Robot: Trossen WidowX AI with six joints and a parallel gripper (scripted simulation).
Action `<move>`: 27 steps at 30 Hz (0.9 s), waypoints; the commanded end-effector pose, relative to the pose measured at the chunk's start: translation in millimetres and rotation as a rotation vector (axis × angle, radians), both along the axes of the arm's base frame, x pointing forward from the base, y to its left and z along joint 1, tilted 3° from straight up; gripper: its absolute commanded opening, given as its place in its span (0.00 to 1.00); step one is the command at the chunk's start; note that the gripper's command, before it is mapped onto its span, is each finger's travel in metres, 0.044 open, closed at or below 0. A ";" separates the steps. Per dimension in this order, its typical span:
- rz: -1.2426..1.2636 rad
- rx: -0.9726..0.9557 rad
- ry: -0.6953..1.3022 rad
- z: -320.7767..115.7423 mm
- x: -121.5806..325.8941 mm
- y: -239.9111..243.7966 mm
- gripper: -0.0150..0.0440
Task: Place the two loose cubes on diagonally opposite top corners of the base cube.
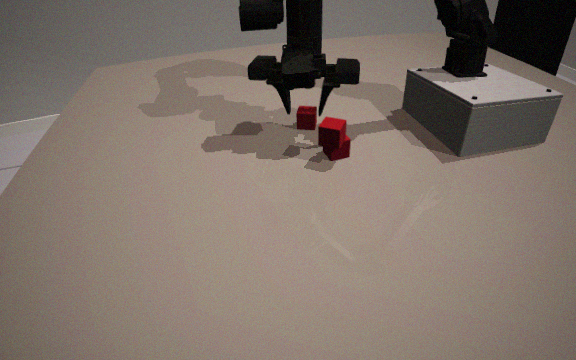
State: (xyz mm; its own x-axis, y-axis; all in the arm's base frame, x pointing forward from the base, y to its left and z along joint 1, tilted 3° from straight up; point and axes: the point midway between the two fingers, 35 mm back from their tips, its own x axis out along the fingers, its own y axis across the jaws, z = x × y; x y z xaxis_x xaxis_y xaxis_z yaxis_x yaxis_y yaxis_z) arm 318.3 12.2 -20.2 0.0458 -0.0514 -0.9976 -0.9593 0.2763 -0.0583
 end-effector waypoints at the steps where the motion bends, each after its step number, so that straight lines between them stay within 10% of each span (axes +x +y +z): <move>1: 0.006 -0.002 0.018 -8.5 -3.8 -0.6 0.70; 8: 0.006 -0.002 0.018 -8.5 -3.8 -0.6 0.44; 27: 0.015 -0.007 -0.004 21.9 3.8 -1.6 0.43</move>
